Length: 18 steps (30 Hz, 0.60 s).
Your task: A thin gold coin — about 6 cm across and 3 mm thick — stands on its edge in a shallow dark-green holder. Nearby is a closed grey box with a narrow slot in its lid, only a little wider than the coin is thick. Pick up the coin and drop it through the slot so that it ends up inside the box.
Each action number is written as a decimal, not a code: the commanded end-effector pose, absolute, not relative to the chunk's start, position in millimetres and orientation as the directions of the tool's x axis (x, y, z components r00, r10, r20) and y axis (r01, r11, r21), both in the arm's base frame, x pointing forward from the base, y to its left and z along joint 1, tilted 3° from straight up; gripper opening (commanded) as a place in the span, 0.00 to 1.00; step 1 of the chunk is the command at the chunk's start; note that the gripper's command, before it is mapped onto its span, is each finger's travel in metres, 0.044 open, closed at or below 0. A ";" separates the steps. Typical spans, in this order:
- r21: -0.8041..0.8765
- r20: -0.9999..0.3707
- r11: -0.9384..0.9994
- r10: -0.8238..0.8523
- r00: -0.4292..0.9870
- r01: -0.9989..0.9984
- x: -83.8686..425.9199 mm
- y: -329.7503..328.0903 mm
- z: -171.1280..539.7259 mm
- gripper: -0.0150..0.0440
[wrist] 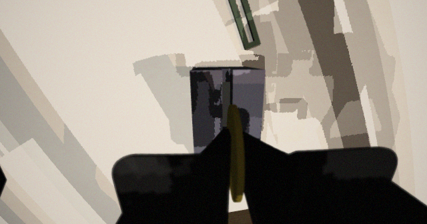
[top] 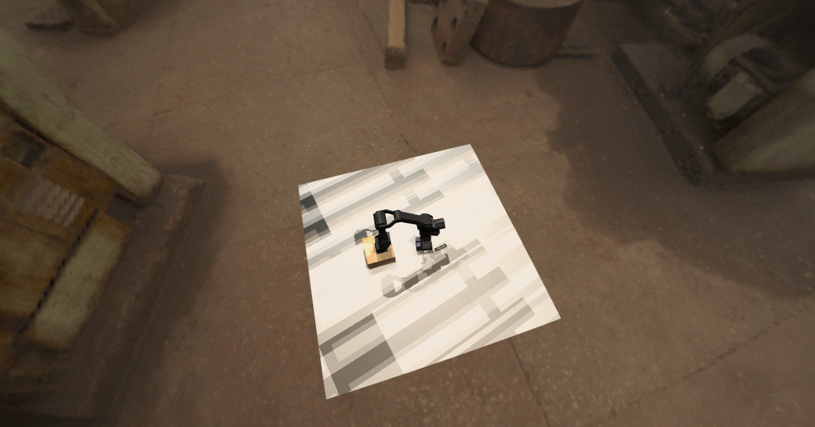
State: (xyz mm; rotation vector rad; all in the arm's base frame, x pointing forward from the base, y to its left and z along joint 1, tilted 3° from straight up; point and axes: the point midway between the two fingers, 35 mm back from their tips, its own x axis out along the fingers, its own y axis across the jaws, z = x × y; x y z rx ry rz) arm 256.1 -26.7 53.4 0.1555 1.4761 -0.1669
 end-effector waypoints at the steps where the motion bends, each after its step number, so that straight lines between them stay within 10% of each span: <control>1: 0.001 -0.997 0.979 -0.016 0.079 0.204 253.7 -26.7 50.3 0.25; 18: 0.001 -0.997 0.979 -0.016 0.080 0.204 254.6 -26.6 46.7 0.25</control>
